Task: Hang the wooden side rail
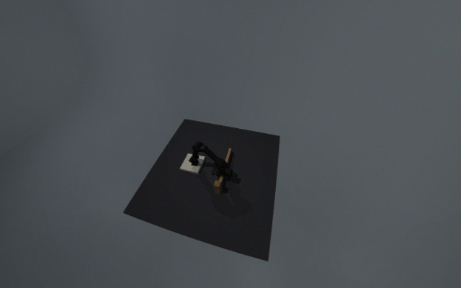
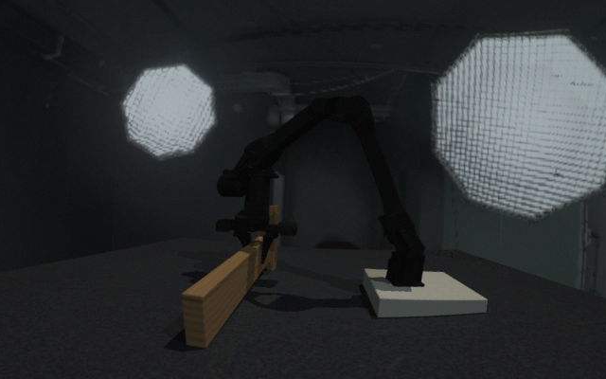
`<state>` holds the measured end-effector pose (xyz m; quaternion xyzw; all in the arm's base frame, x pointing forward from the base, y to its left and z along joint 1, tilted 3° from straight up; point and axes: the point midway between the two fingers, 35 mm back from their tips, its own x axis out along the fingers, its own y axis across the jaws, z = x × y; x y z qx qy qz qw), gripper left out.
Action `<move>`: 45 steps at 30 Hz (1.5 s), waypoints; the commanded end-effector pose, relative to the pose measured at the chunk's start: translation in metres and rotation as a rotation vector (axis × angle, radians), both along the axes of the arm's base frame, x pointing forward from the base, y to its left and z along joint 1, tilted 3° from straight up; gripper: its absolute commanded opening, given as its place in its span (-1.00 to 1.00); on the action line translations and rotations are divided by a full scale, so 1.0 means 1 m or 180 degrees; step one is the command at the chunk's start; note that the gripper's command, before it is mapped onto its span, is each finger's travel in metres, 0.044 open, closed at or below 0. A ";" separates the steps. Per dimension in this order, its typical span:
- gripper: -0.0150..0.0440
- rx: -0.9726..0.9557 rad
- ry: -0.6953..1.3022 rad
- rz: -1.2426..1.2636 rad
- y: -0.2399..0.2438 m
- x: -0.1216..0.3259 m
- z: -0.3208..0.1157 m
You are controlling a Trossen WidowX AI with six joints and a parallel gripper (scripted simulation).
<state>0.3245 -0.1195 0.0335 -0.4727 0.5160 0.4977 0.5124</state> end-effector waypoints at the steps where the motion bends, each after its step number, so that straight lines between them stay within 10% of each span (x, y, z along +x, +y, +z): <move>1: -0.49 -0.0020 -0.0018 0.0019 -0.002 0.001 0.003; 45: -0.49 -0.0021 -0.0019 0.0019 -0.006 0.003 0.004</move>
